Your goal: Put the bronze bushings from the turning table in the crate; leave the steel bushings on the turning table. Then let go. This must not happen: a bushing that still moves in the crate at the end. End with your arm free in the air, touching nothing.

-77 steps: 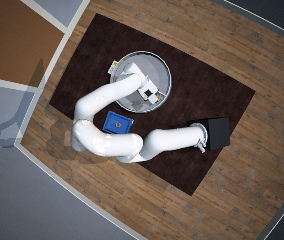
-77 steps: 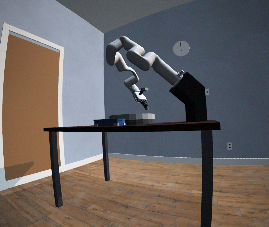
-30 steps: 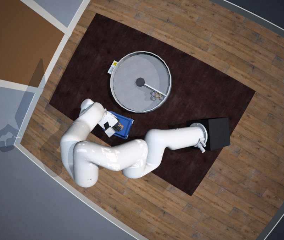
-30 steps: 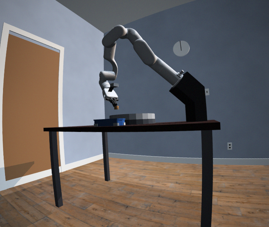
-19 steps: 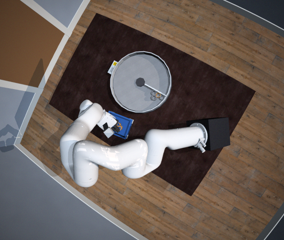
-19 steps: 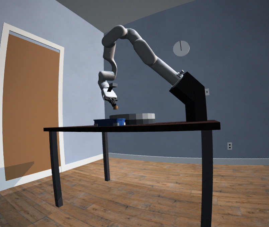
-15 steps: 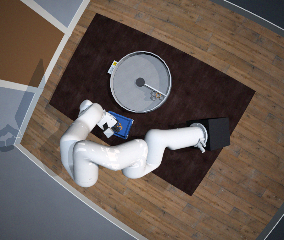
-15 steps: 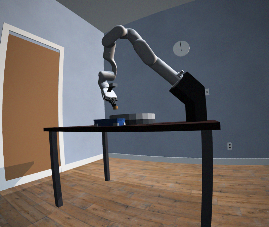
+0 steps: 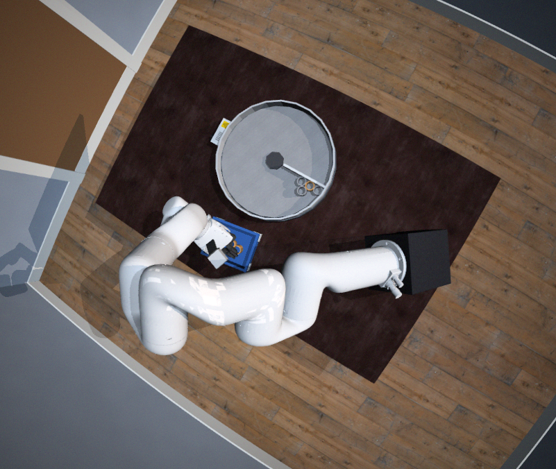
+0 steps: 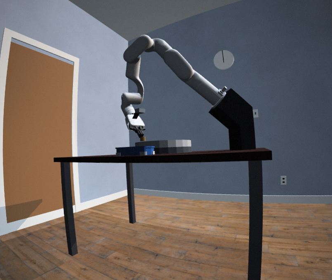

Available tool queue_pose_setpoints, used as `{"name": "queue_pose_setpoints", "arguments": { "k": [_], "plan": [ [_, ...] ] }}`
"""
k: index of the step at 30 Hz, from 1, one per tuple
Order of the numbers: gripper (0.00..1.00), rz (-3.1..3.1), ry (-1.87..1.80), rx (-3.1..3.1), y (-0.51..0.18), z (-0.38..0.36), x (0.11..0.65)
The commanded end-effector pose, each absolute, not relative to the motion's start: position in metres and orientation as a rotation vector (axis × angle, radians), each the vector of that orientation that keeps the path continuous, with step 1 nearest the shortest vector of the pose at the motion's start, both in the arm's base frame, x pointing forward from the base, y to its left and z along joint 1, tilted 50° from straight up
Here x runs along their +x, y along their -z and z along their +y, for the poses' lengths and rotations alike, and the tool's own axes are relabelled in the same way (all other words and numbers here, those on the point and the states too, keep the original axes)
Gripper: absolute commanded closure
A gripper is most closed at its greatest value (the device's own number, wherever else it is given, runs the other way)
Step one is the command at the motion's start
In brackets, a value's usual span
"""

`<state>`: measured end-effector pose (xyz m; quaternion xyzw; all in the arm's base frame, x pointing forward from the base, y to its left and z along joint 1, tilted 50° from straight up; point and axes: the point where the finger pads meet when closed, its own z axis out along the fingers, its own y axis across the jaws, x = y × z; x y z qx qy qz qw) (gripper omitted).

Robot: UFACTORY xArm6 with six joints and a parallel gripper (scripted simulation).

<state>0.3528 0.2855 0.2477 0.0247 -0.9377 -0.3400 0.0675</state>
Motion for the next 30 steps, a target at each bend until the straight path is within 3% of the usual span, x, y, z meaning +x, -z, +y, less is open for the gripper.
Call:
{"name": "queue_pose_setpoints", "arguments": {
  "k": [1,30],
  "plan": [
    [1.00,-2.827,1.028,0.076,-0.2351,0.2989,0.3662],
    [1.00,-2.827,1.028,0.076,-0.2287,0.3043,0.3714]
  ]
}}
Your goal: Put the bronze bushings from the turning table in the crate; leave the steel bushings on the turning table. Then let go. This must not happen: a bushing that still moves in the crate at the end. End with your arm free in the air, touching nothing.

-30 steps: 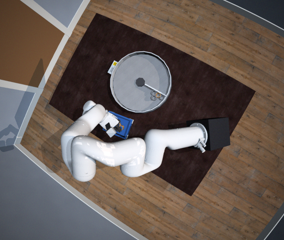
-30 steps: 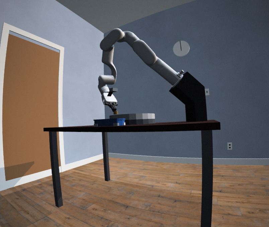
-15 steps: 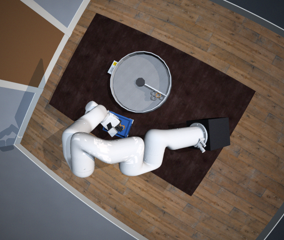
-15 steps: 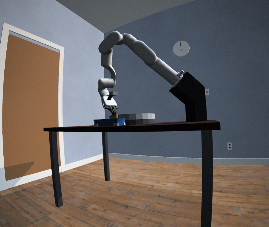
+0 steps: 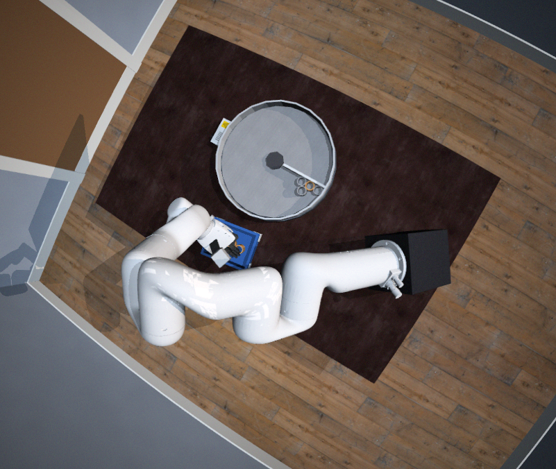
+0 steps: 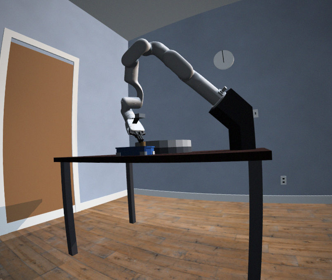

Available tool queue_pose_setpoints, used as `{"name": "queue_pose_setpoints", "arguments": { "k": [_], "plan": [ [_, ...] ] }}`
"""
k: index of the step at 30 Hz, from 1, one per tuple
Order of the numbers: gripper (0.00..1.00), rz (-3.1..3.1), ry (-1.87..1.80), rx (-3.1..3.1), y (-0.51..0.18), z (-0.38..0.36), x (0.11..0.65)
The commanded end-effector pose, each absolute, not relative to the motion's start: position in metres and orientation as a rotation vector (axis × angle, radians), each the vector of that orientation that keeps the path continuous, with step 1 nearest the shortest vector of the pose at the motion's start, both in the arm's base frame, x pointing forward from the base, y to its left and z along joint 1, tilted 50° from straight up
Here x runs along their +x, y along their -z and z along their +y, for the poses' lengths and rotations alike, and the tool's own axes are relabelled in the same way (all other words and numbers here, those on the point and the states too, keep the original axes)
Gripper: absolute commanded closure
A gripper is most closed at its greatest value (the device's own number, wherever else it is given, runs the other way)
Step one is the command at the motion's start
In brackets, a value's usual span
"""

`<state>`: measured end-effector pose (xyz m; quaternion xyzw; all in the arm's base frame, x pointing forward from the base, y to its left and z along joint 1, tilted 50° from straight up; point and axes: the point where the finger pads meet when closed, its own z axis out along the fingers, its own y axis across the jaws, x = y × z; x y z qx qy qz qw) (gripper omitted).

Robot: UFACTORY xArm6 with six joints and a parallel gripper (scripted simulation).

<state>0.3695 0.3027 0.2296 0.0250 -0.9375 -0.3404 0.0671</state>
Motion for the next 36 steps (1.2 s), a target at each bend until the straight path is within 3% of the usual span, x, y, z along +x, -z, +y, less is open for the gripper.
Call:
{"name": "queue_pose_setpoints", "arguments": {
  "k": [1,36],
  "plan": [
    [1.00,-2.827,1.028,0.076,-0.228,0.305,0.372],
    [1.00,-2.827,1.028,0.076,-0.205,0.324,0.391]
  ]
}}
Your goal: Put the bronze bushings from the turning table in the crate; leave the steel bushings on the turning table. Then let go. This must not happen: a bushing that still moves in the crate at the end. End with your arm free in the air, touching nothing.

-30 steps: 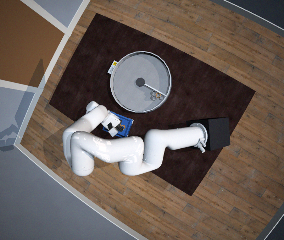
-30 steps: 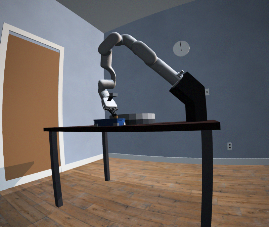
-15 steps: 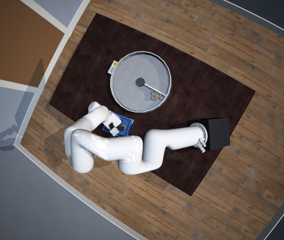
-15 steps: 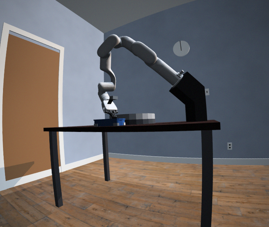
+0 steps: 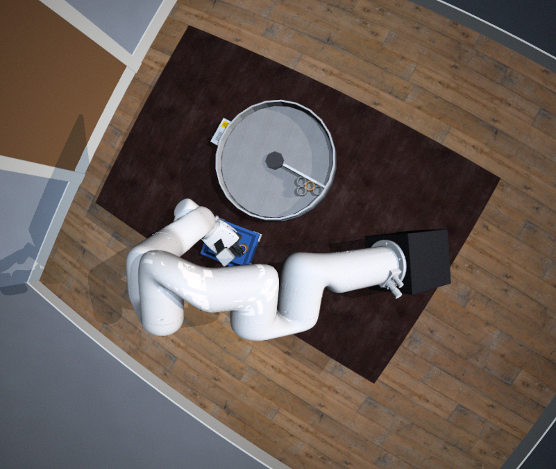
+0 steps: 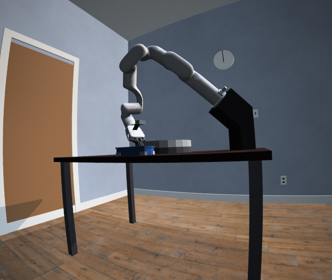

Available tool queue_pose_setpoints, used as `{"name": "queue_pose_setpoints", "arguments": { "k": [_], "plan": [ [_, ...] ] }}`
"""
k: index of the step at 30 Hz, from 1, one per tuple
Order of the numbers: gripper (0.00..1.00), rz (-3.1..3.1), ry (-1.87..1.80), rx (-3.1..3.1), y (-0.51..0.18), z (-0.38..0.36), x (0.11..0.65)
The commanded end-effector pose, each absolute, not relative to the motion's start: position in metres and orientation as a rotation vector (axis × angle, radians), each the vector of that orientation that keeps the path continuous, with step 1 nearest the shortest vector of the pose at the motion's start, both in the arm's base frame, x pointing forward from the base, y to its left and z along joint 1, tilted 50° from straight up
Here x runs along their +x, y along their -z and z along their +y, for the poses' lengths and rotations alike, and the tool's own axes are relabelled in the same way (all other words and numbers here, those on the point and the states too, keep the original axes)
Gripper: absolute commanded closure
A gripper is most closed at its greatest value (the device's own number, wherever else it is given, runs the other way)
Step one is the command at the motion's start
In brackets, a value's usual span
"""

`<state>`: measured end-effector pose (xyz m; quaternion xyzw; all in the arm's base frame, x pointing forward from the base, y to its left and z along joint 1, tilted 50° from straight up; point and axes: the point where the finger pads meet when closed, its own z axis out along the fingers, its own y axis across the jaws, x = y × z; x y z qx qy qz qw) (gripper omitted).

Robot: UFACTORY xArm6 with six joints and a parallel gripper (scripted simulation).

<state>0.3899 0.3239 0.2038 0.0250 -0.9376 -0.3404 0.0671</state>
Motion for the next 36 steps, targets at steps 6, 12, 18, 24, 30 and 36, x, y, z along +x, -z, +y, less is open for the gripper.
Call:
{"name": "queue_pose_setpoints", "arguments": {
  "k": [6,12,18,24,30,36],
  "plan": [
    [1.00,-2.827,1.028,0.076,-0.2049,0.3241,0.3906],
    [1.00,-2.827,1.028,0.076,-0.2049,0.3241,0.3906],
    [1.00,-2.827,1.028,0.076,-0.2044,0.3245,0.3910],
    [1.00,-2.827,1.028,0.076,-0.2035,0.3253,0.3918],
    [1.00,-2.827,1.028,0.076,-0.2024,0.3263,0.3927],
    [1.00,-2.827,1.028,0.076,-0.2014,0.3271,0.3936]
  ]
}}
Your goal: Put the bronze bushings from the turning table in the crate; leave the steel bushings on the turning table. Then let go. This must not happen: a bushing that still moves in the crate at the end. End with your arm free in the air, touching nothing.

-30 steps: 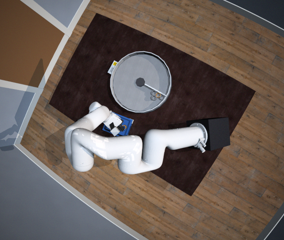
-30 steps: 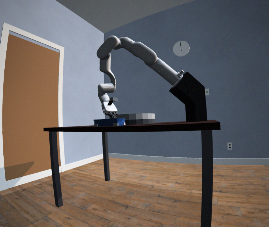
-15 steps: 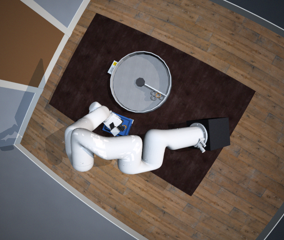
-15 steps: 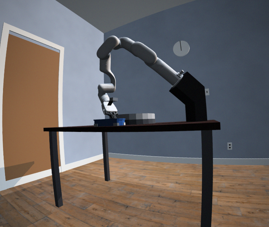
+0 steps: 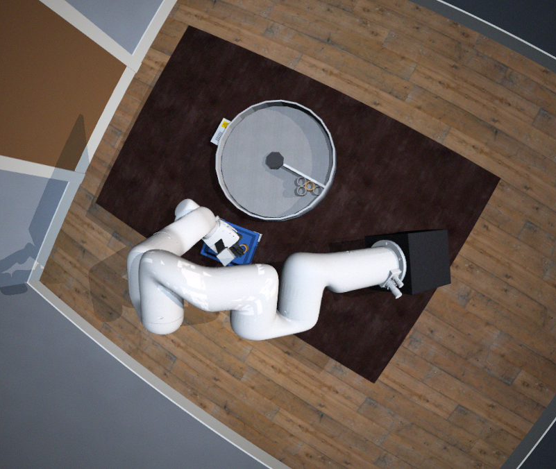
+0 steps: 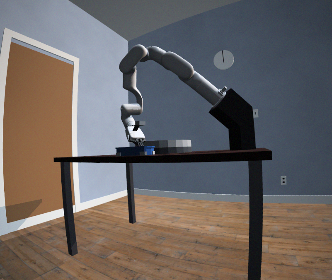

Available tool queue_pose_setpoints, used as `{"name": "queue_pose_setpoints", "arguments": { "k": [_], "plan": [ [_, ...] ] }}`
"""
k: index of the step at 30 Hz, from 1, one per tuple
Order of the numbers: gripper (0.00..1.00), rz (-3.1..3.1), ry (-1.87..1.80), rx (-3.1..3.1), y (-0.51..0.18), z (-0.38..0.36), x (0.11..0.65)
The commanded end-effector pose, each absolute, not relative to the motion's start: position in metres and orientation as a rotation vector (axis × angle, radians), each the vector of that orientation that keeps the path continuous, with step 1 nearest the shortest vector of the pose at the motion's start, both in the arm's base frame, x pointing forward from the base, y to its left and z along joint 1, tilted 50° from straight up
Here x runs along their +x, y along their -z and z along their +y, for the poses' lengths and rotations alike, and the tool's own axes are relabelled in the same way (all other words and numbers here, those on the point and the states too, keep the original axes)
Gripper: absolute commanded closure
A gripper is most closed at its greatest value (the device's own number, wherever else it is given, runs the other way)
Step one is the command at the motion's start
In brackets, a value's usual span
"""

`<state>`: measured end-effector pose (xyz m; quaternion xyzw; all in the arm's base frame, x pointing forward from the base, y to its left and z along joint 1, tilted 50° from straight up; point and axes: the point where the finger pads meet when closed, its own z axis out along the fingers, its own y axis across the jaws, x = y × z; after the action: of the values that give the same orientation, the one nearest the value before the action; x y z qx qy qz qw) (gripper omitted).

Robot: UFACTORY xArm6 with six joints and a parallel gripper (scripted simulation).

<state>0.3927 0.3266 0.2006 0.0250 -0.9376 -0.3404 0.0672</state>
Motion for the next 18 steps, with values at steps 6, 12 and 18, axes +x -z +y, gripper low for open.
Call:
{"name": "queue_pose_setpoints", "arguments": {
  "k": [6,12,18],
  "plan": [
    [1.00,-2.827,1.028,0.076,-0.2012,0.3273,0.3938],
    [1.00,-2.827,1.028,0.076,-0.2012,0.3273,0.3938],
    [0.86,-2.827,1.028,0.076,-0.2012,0.3273,0.3938]
  ]
}}
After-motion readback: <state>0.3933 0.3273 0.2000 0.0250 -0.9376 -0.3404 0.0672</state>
